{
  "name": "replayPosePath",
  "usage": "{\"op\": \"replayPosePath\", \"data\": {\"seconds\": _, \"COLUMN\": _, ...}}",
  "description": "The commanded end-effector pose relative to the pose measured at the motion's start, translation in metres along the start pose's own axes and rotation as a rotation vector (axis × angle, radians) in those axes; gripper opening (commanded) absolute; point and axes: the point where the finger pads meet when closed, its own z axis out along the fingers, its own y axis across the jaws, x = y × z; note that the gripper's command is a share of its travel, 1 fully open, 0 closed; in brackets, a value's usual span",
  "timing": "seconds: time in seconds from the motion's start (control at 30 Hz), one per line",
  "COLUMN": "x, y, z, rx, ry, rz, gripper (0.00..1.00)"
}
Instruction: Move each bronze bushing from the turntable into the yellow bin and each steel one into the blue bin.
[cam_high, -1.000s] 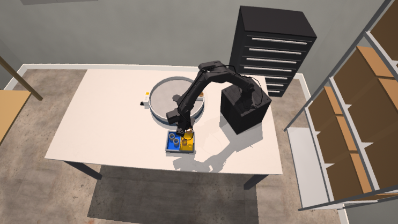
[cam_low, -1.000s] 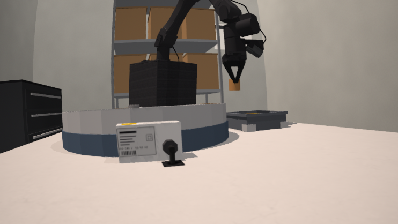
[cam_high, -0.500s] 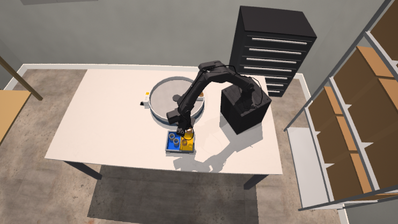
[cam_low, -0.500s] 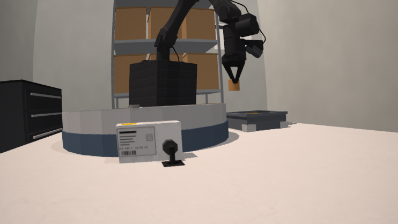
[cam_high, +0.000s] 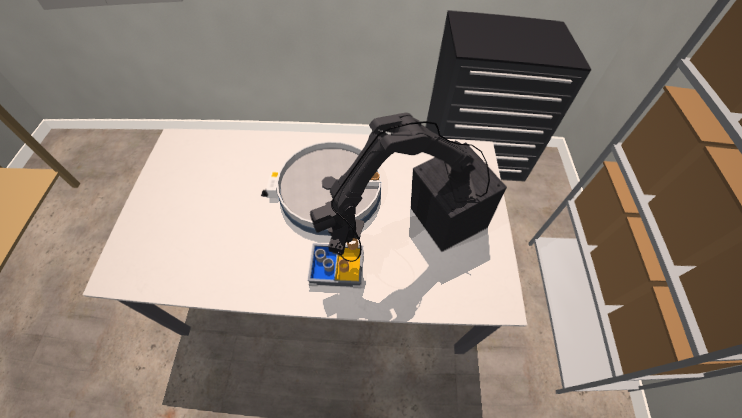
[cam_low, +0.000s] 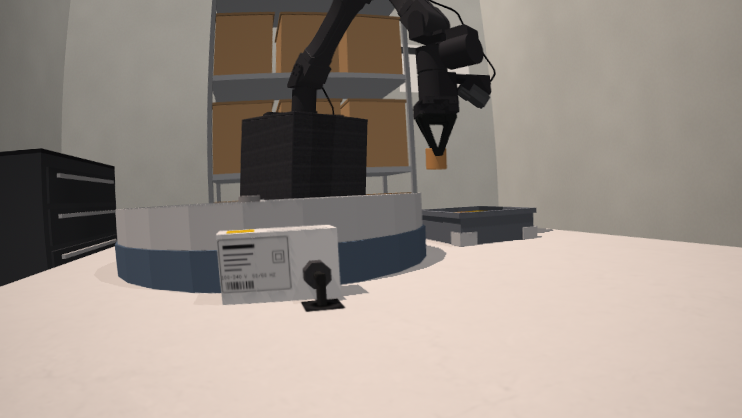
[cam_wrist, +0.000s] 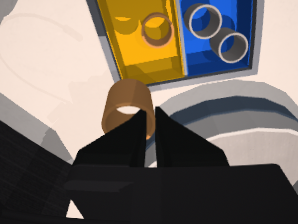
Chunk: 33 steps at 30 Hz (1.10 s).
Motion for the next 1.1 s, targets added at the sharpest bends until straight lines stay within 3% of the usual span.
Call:
{"op": "replayPosePath", "data": {"seconds": 0.0, "x": -0.01, "y": -0.004, "z": -0.012, "rx": 0.025, "ry": -0.022, "rz": -0.01, "gripper": 0.0}}
{"op": "replayPosePath", "data": {"seconds": 0.53, "x": -0.01, "y": -0.004, "z": -0.012, "rx": 0.025, "ry": -0.021, "rz": -0.01, "gripper": 0.0}}
{"op": "replayPosePath", "data": {"seconds": 0.63, "x": -0.007, "y": 0.0, "z": 0.005, "rx": 0.01, "ry": -0.009, "rz": -0.009, "gripper": 0.0}}
{"op": "replayPosePath", "data": {"seconds": 0.8, "x": -0.012, "y": -0.006, "z": 0.024, "rx": 0.025, "ry": -0.021, "rz": -0.008, "gripper": 0.0}}
{"op": "replayPosePath", "data": {"seconds": 0.87, "x": -0.012, "y": -0.006, "z": 0.024, "rx": 0.025, "ry": -0.021, "rz": -0.008, "gripper": 0.0}}
{"op": "replayPosePath", "data": {"seconds": 1.07, "x": -0.012, "y": -0.007, "z": 0.057, "rx": 0.025, "ry": -0.02, "rz": -0.005, "gripper": 0.0}}
